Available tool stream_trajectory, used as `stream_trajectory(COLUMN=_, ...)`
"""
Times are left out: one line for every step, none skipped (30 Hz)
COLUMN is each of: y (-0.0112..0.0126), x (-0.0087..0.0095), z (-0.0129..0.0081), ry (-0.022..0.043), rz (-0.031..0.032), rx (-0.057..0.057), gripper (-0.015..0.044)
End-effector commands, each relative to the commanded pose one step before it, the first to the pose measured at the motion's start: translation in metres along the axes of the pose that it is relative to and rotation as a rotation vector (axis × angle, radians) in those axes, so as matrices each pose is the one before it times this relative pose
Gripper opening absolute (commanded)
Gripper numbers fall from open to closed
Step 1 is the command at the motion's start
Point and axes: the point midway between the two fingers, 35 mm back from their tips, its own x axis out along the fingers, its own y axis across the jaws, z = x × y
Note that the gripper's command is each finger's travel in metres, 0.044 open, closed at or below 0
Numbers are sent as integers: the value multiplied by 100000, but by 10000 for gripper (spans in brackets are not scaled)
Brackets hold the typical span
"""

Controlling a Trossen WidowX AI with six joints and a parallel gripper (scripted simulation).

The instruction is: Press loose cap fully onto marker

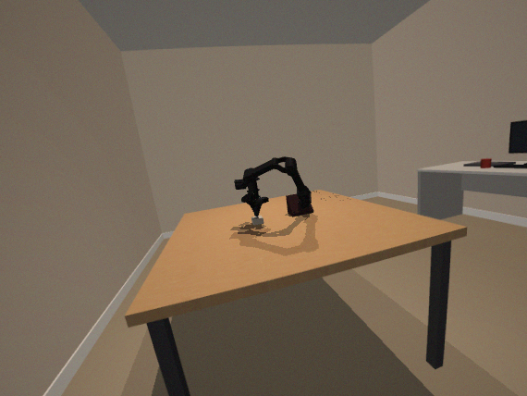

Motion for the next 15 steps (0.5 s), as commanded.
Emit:
stream_trajectory(y=-7, x=-13, z=3, ry=-16, rz=-27, rx=-8, gripper=53)
stream_trajectory(y=0, x=0, z=0, ry=0, rz=0, rx=0, gripper=79)
stream_trajectory(y=0, x=0, z=0, ry=0, rz=0, rx=0, gripper=105)
stream_trajectory(y=0, x=0, z=0, ry=0, rz=0, rx=0, gripper=131)
stream_trajectory(y=0, x=0, z=0, ry=0, rz=0, rx=0, gripper=157)
stream_trajectory(y=0, x=0, z=0, ry=0, rz=0, rx=0, gripper=184)
stream_trajectory(y=0, x=0, z=0, ry=0, rz=0, rx=0, gripper=210)
stream_trajectory(y=0, x=0, z=0, ry=0, rz=0, rx=0, gripper=236)
stream_trajectory(y=0, x=0, z=0, ry=0, rz=0, rx=0, gripper=263)
stream_trajectory(y=0, x=0, z=0, ry=0, rz=0, rx=0, gripper=289)
stream_trajectory(y=0, x=0, z=0, ry=0, rz=0, rx=0, gripper=315)
stream_trajectory(y=0, x=0, z=0, ry=0, rz=0, rx=0, gripper=341)
stream_trajectory(y=0, x=0, z=0, ry=0, rz=0, rx=0, gripper=368)
stream_trajectory(y=0, x=0, z=0, ry=0, rz=0, rx=0, gripper=394)
stream_trajectory(y=0, x=0, z=0, ry=0, rz=0, rx=0, gripper=420)
